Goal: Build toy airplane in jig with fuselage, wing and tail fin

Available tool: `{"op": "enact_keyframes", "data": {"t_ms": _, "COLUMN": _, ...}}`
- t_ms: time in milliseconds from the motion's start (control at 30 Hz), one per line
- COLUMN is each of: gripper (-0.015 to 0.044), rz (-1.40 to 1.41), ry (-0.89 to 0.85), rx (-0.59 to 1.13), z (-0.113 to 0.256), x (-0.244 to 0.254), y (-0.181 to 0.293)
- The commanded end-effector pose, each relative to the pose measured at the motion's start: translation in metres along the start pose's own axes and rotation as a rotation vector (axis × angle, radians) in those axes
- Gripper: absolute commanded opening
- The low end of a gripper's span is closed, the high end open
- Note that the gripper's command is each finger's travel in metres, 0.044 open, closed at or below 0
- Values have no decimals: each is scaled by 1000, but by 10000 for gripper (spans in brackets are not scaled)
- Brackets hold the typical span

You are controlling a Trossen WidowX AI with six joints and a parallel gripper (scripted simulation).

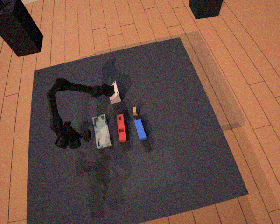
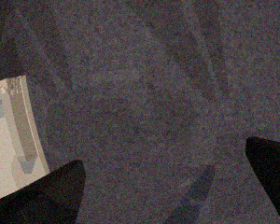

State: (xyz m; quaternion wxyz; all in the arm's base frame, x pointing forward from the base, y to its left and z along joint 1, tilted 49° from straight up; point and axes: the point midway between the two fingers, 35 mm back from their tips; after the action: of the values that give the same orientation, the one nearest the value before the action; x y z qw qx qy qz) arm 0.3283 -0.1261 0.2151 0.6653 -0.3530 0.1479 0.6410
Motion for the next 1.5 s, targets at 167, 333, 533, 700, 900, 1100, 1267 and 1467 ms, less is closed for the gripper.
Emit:
{"op": "enact_keyframes", "data": {"t_ms": 167, "gripper": 440, "rz": -5, "ry": -76, "rx": 100, "z": 22, "x": 135, "y": 11}}
{"op": "enact_keyframes", "data": {"t_ms": 333, "gripper": 440, "rz": -10, "ry": -44, "rx": 133, "z": 40, "x": 190, "y": 31}}
{"op": "enact_keyframes", "data": {"t_ms": 533, "gripper": 440, "rz": -31, "ry": 33, "rx": 127, "z": 63, "x": 245, "y": 63}}
{"op": "enact_keyframes", "data": {"t_ms": 700, "gripper": 440, "rz": -52, "ry": 102, "rx": 92, "z": 79, "x": 274, "y": 89}}
{"op": "enact_keyframes", "data": {"t_ms": 900, "gripper": 440, "rz": -52, "ry": 102, "rx": 91, "z": 79, "x": 274, "y": 89}}
{"op": "enact_keyframes", "data": {"t_ms": 1100, "gripper": 440, "rz": -53, "ry": 103, "rx": 90, "z": 28, "x": 269, "y": 94}}
{"op": "enact_keyframes", "data": {"t_ms": 1267, "gripper": 440, "rz": -53, "ry": 104, "rx": 90, "z": 25, "x": 269, "y": 94}}
{"op": "enact_keyframes", "data": {"t_ms": 1467, "gripper": 440, "rz": -53, "ry": 104, "rx": 90, "z": 11, "x": 267, "y": 95}}
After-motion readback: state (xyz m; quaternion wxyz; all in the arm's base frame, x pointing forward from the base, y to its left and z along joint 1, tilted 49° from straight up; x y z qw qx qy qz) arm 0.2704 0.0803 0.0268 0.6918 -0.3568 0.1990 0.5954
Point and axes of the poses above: the point midway between the two fingers, 35 mm back from their tips, its own z axis back along the fingers, its own x axis across the jaws, y = z × x, and after that the axes turned 11 degrees about -z, right-handed
